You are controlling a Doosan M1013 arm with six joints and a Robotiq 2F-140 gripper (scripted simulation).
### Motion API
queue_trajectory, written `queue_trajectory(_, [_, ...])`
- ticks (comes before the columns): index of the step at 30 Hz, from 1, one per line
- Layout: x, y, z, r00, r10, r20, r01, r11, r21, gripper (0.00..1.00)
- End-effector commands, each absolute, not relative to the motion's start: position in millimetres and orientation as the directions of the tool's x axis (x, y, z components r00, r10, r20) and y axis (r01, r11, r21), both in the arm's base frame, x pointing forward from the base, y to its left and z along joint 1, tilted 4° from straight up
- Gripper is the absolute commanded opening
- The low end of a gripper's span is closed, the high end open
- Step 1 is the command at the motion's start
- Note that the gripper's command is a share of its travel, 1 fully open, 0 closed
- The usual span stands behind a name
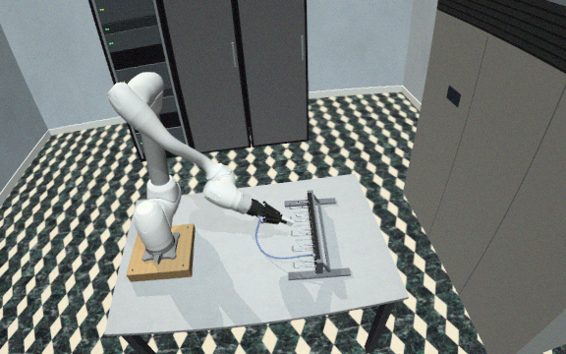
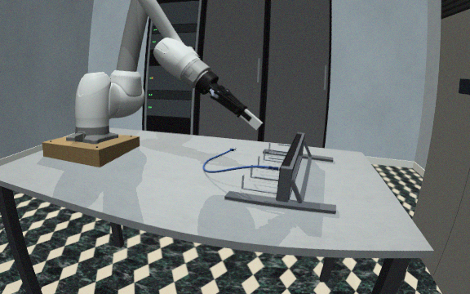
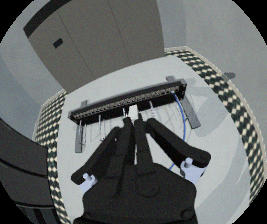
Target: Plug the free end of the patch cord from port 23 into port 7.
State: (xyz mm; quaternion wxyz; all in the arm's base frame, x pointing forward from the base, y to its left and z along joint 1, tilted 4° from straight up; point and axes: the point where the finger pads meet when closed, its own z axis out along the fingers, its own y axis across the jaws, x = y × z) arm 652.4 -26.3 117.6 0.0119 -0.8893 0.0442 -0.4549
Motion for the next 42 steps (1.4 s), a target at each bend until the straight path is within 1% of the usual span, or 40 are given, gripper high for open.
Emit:
queue_trajectory(1, [629,-26,136,0.583,-0.090,0.807,-0.066,-0.996,-0.064,0.00])
queue_trajectory(7, [613,-25,147,0.583,-0.090,0.807,-0.066,-0.996,-0.064,0.00])
queue_trajectory(21, [612,-33,148,0.583,-0.090,0.807,-0.066,-0.996,-0.064,0.00])
queue_trajectory(31, [610,-64,146,0.583,-0.090,0.807,-0.066,-0.996,-0.064,0.00])
queue_trajectory(42, [606,-116,142,0.583,-0.090,0.807,-0.066,-0.996,-0.064,0.00])
